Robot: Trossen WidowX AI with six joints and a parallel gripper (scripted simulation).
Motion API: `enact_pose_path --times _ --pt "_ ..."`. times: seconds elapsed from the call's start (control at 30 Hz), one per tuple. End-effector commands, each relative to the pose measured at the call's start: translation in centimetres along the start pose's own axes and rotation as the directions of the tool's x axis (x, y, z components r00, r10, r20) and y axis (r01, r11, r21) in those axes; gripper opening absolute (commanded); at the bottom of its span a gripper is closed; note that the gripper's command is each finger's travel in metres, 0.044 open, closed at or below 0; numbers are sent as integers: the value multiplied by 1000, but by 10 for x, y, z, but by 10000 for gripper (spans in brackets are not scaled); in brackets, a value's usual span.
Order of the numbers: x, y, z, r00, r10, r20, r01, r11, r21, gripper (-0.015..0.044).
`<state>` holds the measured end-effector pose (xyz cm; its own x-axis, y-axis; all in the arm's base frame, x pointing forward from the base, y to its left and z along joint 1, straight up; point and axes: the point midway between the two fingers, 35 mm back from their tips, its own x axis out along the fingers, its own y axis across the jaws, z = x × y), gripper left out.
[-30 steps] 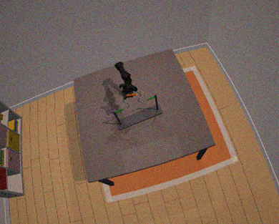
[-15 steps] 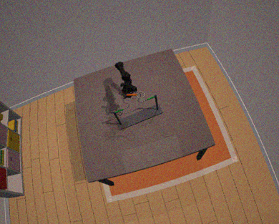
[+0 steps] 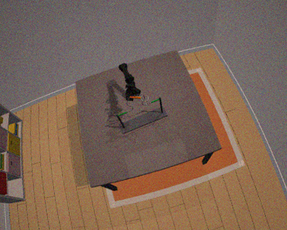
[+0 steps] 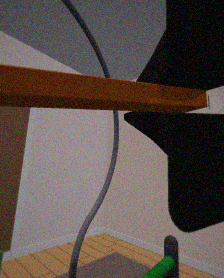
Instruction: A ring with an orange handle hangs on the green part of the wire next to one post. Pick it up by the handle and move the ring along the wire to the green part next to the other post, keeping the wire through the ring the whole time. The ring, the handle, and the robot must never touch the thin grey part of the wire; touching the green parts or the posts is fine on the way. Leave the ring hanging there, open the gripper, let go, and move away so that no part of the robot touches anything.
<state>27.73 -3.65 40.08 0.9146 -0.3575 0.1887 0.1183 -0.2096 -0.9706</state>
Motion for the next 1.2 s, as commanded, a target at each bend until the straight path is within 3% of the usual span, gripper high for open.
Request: enact_pose_path --times 0.0,1.17 --pt "-1 -5 -1 999 -35 6 35 998 -48 -150" --pt "-1 -16 0 979 -192 70 204 910 -361 -150"
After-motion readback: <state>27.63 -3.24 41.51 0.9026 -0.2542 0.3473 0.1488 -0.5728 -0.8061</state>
